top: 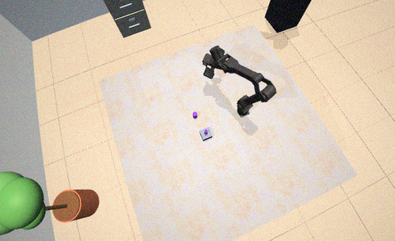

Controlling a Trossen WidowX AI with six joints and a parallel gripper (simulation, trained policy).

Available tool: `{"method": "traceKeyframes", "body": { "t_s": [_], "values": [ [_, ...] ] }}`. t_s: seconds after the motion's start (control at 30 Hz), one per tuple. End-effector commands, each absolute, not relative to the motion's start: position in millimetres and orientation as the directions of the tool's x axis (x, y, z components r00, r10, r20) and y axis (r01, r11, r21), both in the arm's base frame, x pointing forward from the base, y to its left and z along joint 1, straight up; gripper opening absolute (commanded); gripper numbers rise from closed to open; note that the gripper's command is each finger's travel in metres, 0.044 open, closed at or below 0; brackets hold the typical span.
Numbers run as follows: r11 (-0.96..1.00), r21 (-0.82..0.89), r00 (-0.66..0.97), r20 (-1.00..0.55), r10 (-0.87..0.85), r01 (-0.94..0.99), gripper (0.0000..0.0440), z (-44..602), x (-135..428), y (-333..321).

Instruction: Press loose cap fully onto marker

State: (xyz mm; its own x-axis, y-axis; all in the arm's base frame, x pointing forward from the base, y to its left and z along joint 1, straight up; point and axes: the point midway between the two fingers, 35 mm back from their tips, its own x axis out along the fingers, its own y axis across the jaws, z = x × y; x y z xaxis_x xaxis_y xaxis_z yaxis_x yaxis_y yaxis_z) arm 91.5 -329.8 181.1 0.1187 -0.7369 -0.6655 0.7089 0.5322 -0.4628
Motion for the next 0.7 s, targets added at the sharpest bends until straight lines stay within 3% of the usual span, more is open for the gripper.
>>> {"method": "traceKeyframes", "body": {
  "t_s": [0.0,0.67],
  "values": [
    [0.547,-0.443,0.116,-0.693,-0.712,0.710,0.0311,178,98,-330],
    [0.601,-0.354,0.117,-0.788,-0.604,0.716,0.0318,166,131,-326]
  ]
}}
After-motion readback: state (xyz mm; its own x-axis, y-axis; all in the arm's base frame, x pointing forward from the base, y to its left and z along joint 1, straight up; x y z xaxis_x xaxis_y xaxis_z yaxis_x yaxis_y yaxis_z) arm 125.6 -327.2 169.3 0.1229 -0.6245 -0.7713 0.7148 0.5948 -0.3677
